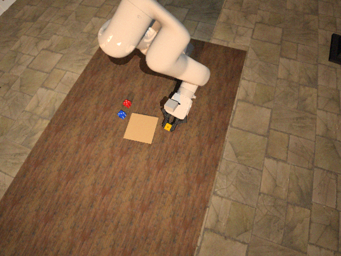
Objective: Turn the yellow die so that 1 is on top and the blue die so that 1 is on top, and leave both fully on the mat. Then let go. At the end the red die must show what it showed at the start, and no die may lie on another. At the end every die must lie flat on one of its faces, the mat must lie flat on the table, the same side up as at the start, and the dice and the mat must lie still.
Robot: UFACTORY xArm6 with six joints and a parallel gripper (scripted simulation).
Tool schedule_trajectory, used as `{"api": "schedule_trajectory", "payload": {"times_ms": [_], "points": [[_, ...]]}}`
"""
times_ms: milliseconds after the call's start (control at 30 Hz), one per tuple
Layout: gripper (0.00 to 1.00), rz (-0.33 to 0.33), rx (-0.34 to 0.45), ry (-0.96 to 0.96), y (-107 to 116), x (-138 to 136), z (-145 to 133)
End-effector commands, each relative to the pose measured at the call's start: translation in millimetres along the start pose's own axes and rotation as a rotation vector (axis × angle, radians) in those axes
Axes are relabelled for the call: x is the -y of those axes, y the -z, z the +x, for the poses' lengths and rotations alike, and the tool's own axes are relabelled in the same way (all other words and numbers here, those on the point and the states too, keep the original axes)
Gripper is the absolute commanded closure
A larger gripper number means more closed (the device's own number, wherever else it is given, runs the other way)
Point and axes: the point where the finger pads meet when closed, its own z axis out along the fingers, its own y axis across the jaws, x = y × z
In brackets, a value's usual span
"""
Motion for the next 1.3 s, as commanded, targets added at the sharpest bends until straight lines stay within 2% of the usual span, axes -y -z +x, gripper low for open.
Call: {"api": "schedule_trajectory", "payload": {"times_ms": [0, 1267], "points": [[0.73, 0.0, -0.001, -0.001, 0.0, 0.4, 0.3], [0.73, 0.0, -0.001, -0.001, -4.0, 0.4, -7.2]]}}
